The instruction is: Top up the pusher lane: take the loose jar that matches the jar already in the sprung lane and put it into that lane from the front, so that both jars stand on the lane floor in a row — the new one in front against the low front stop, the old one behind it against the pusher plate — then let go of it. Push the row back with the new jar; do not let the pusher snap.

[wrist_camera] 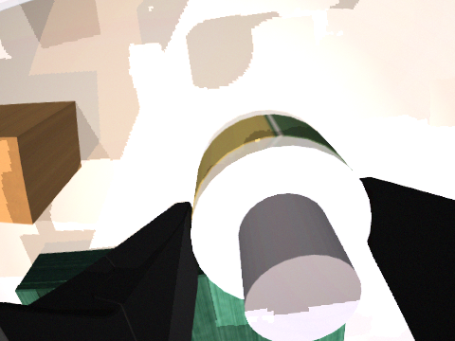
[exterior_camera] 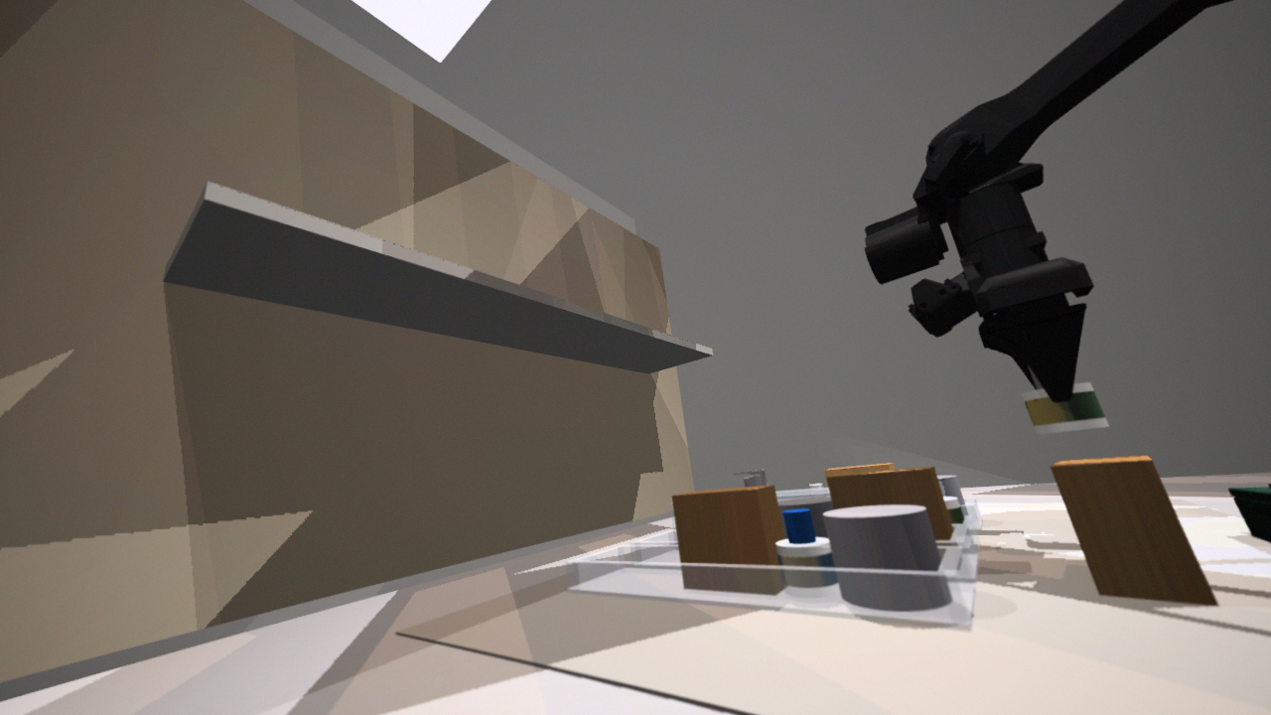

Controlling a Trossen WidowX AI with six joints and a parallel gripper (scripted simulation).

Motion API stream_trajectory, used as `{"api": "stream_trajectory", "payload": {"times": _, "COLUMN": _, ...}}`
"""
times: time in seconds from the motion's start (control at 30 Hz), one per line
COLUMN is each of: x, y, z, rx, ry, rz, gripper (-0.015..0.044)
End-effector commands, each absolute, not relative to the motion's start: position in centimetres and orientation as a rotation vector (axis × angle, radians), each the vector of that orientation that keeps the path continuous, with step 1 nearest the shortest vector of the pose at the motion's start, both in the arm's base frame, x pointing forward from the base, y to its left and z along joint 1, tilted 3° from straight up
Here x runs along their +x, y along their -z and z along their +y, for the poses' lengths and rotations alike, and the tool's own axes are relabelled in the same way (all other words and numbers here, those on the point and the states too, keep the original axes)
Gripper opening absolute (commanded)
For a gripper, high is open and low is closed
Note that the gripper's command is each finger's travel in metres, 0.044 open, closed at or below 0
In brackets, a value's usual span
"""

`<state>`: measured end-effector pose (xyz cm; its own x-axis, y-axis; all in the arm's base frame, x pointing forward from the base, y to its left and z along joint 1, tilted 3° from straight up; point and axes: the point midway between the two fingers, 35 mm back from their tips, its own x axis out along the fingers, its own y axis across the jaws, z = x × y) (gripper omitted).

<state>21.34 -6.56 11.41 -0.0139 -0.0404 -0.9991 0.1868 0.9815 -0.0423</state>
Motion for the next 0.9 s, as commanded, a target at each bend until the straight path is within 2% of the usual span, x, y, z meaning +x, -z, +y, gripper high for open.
{"api": "stream_trajectory", "payload": {"times": 0.0, "x": 21.3, "y": -12.7, "z": -6.6, "rx": 0.112, "ry": 0.178, "rz": 1.568, "gripper": 0.0}}
{"api": "stream_trajectory", "payload": {"times": 0.13, "x": 21.5, "y": -12.6, "z": -6.6, "rx": 0.113, "ry": 0.178, "rz": 1.568, "gripper": 0.0}}
{"api": "stream_trajectory", "payload": {"times": 0.63, "x": 27.5, "y": -7.8, "z": -5.5, "rx": 0.122, "ry": 0.184, "rz": 1.562, "gripper": 0.0}}
{"api": "stream_trajectory", "payload": {"times": 0.87, "x": 27.8, "y": -7.4, "z": -5.5, "rx": 0.122, "ry": 0.185, "rz": 1.561, "gripper": 0.0}}
